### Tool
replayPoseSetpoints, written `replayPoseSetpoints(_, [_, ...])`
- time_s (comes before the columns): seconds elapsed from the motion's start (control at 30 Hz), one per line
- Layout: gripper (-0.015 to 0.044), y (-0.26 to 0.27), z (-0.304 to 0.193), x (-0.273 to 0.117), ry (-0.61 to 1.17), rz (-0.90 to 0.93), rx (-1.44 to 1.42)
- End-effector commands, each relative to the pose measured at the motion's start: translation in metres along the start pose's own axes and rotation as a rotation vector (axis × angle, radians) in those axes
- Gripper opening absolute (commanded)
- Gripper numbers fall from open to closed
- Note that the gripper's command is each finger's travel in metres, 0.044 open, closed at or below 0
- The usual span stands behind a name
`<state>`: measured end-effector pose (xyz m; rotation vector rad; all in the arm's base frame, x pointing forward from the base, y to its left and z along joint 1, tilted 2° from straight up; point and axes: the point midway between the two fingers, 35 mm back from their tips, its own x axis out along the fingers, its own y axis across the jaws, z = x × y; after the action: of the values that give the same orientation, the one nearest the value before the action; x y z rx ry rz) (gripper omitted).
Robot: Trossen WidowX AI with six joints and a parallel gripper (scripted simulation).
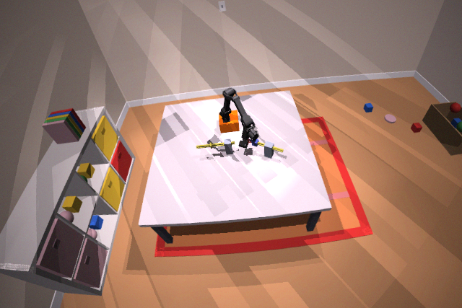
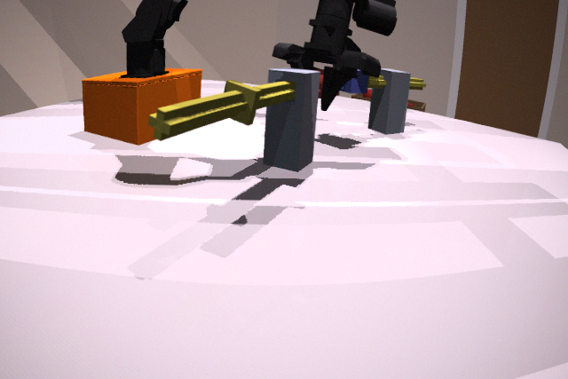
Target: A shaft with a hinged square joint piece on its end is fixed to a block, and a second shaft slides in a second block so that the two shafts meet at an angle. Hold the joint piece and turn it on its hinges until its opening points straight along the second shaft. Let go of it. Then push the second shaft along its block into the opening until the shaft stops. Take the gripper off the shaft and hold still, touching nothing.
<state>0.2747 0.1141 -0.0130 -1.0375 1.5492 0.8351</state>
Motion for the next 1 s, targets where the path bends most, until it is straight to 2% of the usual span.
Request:
replayPoseSetpoints(0.0, [0.0000, -0.0003, 0.0000, 0.0000, 0.002, -0.001, -0.006])
replayPoseSetpoints(0.57, [0.0000, 0.0000, 0.0000, 0.0000, 0.000, 0.000, 0.000])
replayPoseSetpoints(0.73, [0.0131, 0.0000, 0.0000, 0.0000, 0.000, 0.000, 0.000])
replayPoseSetpoints(0.83, [0.0147, 0.0000, 0.0000, 0.0000, 0.000, 0.000, 0.000])
replayPoseSetpoints(0.97, [0.0252, 0.0000, 0.0000, 0.0000, 0.000, 0.000, 0.000])
